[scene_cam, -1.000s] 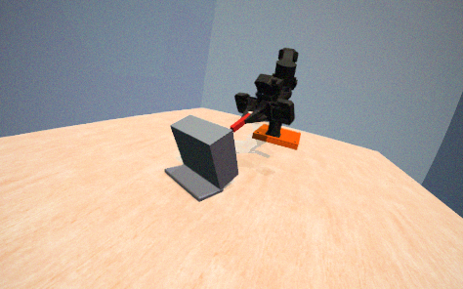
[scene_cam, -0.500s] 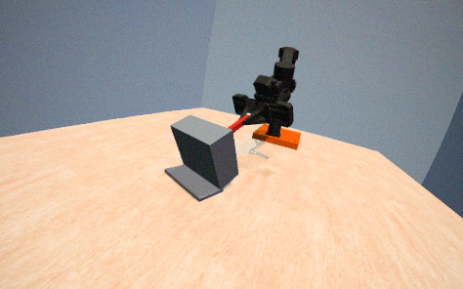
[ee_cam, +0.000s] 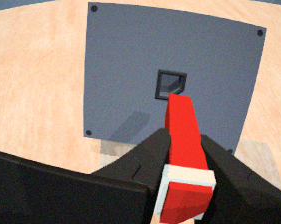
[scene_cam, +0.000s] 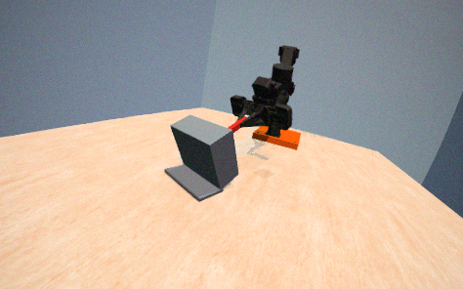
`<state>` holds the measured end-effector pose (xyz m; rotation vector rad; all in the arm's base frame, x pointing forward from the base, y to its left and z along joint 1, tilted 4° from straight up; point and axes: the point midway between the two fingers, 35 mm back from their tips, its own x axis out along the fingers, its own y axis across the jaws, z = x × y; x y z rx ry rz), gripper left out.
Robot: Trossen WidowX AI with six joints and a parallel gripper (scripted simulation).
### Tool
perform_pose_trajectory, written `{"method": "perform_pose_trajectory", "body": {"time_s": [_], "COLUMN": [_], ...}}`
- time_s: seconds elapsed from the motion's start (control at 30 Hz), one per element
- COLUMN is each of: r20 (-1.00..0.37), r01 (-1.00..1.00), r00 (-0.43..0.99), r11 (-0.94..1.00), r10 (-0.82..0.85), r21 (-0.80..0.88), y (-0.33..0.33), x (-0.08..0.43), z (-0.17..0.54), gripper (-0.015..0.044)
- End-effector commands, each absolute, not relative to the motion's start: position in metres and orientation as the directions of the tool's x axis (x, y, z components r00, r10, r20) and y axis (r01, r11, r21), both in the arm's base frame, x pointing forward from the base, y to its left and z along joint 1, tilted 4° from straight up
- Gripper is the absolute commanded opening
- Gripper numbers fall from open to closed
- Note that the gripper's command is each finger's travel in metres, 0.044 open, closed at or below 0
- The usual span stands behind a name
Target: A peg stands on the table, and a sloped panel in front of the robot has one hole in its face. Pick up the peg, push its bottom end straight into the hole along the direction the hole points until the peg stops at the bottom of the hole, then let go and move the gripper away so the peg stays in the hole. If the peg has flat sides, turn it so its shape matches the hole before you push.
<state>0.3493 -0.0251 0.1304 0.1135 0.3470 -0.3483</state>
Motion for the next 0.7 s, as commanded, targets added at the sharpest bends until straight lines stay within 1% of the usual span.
{"method": "perform_pose_trajectory", "body": {"time_s": [0.0, 0.67], "r20": [-0.351, -0.321], "r01": [0.345, 0.334], "r00": [0.883, 0.896], "r11": [0.938, 0.942], "r10": [-0.310, -0.308], "r21": [0.042, 0.028], "y": [-0.0248, -0.0268], "x": [0.3519, 0.3610], "z": [0.1271, 0.1213], "gripper": [0.0000, 0.0000]}}
